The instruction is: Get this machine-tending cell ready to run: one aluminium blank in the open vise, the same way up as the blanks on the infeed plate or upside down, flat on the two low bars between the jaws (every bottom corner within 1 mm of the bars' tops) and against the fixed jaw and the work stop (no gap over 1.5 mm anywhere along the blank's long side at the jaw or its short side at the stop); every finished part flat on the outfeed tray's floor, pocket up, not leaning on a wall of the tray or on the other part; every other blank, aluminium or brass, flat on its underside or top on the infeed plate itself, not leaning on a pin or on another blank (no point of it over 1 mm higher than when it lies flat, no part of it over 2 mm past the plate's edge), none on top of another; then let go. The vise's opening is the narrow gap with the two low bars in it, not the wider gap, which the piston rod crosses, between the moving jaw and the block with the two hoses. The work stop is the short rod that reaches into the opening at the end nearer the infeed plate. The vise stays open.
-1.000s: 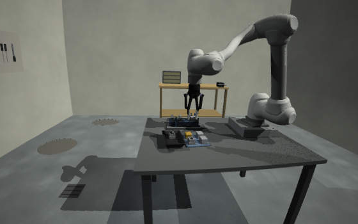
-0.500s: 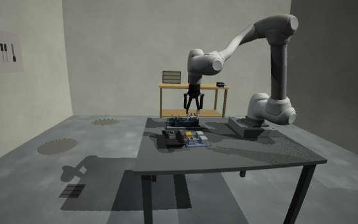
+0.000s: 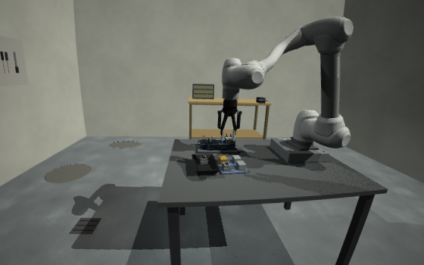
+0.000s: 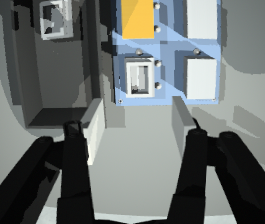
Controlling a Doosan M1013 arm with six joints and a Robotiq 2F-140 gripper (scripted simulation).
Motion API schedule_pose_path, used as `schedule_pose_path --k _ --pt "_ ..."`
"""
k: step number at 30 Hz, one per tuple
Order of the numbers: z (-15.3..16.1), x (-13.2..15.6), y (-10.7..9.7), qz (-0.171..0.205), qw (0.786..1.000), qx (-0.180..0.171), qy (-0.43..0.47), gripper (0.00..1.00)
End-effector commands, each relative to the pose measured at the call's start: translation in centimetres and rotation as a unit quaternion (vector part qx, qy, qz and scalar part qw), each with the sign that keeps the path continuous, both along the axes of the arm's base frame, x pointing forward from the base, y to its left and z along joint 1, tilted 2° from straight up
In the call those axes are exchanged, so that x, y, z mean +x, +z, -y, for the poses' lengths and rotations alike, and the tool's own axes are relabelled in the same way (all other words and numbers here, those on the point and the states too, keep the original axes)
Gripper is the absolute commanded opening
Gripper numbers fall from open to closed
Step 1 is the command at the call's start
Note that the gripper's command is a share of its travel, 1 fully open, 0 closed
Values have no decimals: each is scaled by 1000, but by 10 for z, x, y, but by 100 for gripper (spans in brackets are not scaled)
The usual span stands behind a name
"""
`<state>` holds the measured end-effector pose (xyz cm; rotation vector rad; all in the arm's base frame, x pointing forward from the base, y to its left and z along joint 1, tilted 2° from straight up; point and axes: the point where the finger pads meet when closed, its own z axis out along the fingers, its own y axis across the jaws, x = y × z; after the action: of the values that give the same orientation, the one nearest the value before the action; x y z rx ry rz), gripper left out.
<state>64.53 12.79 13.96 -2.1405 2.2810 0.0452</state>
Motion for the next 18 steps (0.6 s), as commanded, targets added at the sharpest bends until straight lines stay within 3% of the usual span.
schedule_pose_path --k 1,10,18 --pt "-3 0 -1 -2 1000 2 -2 40" --pt "-3 0 -6 -3 1000 2 -3 40" --pt "-4 0 -25 -3 1000 2 -3 40"
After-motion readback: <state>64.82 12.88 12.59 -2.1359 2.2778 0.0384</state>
